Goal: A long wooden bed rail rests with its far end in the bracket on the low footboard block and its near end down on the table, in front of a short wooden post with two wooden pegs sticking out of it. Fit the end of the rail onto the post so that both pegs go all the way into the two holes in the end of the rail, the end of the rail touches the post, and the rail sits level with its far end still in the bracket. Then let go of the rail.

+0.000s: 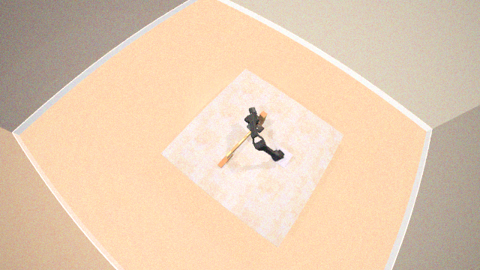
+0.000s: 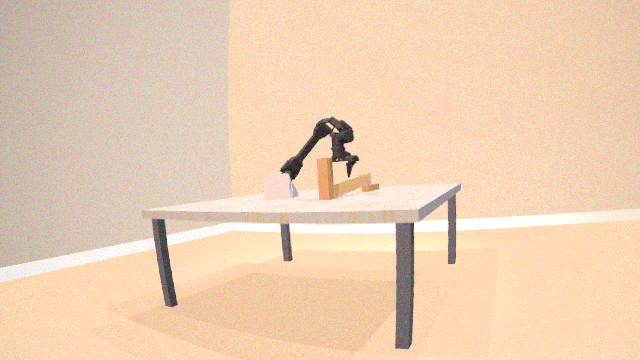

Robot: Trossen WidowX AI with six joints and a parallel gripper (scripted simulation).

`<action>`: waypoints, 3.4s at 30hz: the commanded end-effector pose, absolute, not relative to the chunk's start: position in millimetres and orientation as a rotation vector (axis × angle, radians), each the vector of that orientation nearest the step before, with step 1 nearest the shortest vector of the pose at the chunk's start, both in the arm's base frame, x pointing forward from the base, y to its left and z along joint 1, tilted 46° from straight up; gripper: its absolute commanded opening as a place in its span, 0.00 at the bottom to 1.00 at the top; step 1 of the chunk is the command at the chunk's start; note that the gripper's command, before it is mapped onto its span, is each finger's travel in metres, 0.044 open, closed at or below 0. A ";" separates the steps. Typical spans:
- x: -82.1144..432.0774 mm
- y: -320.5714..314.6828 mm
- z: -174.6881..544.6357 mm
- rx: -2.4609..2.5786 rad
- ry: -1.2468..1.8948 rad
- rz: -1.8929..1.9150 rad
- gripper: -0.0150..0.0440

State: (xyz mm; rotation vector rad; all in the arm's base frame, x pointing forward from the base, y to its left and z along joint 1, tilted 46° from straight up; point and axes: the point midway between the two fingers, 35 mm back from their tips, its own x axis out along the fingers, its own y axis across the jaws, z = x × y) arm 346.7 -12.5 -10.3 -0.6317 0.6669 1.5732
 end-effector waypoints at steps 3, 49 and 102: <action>341.9 -15.1 -11.4 -0.622 0.623 1.613 1.00; 333.6 34.5 -60.1 -0.621 0.620 1.613 1.00; 336.5 26.5 -53.4 -0.621 0.621 1.613 0.25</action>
